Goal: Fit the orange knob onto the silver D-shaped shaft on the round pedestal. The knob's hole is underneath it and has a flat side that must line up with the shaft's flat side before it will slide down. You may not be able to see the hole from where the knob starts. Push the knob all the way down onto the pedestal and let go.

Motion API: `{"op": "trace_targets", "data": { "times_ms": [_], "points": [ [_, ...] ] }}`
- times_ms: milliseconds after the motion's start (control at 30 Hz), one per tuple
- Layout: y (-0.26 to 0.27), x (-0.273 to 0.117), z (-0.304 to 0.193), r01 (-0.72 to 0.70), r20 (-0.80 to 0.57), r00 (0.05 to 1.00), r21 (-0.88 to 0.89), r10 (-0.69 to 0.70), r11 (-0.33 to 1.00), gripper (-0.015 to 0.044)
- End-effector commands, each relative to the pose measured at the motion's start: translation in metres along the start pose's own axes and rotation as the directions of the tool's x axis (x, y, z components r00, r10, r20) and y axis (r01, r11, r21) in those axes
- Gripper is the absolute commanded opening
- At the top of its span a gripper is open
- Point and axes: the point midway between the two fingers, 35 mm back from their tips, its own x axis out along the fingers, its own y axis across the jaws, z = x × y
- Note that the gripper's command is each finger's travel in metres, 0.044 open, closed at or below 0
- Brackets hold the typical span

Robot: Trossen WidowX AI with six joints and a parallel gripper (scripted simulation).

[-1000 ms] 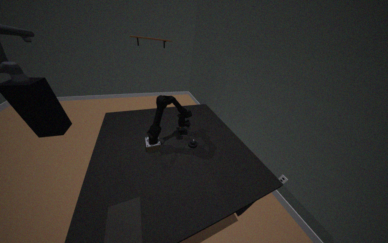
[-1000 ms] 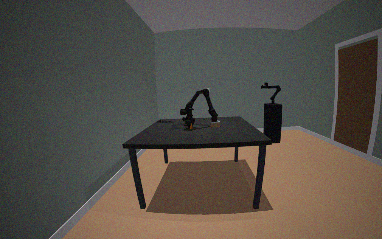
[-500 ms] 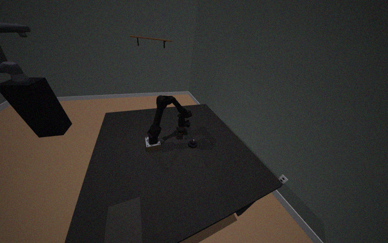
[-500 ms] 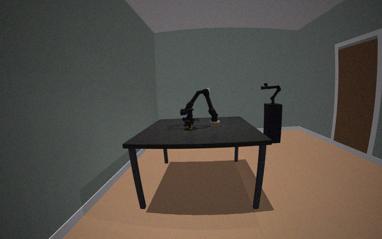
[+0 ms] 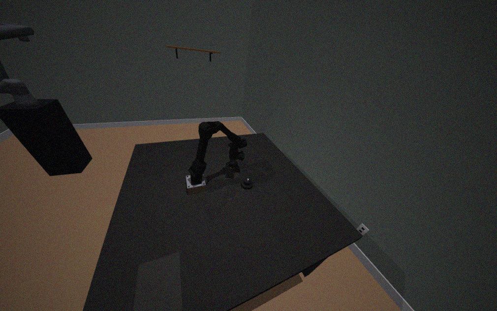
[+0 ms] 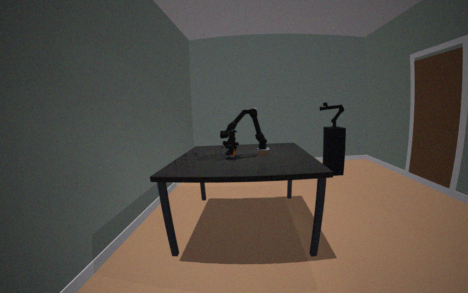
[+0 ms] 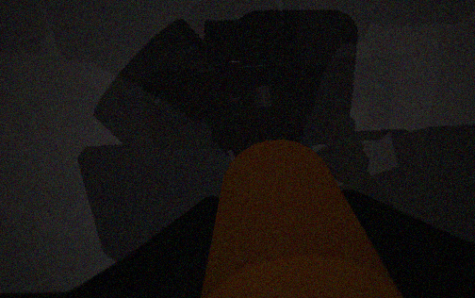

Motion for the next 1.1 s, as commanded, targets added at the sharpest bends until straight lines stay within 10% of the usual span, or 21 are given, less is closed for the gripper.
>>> {"op": "trace_targets", "data": {
  "times_ms": [0, 1067],
  "points": [
    [0.004, -0.015, 0.004, -0.014, 0.012, 1.0, 0.001, 0.014, 1.0, 0.0],
    [0.006, -0.113, 0.001, 0.014, 0.007, 1.0, -0.035, -0.014, 0.999, 0.0]
  ]
}}
